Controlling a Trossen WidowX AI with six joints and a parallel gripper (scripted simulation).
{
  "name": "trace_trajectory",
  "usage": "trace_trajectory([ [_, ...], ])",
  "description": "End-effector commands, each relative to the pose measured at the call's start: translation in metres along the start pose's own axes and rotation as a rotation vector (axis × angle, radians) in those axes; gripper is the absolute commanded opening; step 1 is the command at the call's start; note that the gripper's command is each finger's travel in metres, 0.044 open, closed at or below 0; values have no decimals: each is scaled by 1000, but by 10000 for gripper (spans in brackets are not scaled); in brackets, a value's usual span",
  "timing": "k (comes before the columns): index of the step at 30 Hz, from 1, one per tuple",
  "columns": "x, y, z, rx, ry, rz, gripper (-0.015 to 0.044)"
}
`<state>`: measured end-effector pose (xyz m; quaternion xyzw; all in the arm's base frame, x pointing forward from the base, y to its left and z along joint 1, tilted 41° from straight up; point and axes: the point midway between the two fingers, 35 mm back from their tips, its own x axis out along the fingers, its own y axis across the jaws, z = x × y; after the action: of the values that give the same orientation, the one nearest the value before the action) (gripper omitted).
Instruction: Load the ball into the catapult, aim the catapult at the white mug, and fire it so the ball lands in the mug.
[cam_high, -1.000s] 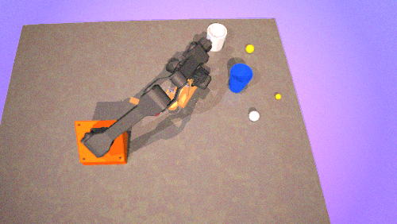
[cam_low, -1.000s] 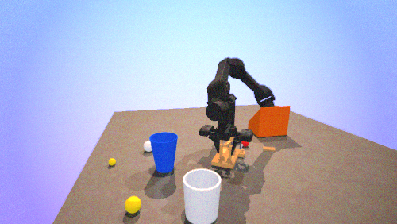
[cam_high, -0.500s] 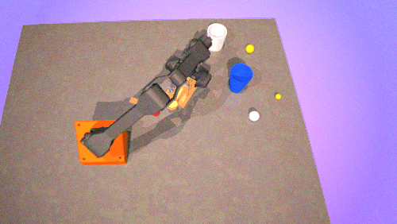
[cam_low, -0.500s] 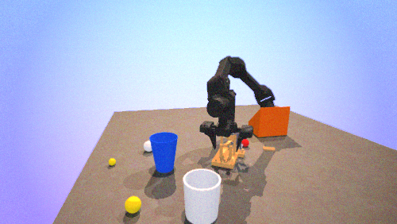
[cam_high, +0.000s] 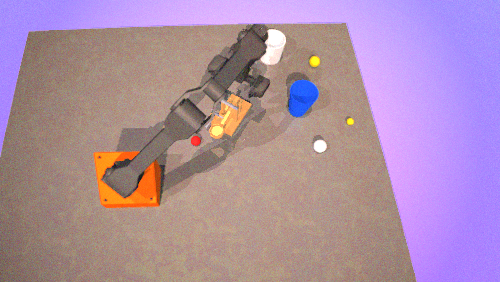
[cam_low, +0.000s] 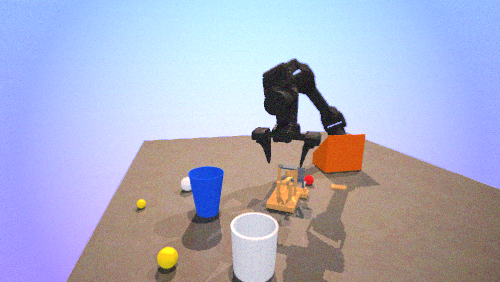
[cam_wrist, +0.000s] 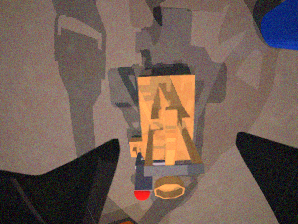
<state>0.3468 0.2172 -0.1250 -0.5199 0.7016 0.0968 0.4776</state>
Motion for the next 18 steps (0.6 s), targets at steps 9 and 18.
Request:
trace_trajectory([
  [9,44,1,-2,7,8,3,440],
  [18,55,0,-2,7,8,2,440],
])
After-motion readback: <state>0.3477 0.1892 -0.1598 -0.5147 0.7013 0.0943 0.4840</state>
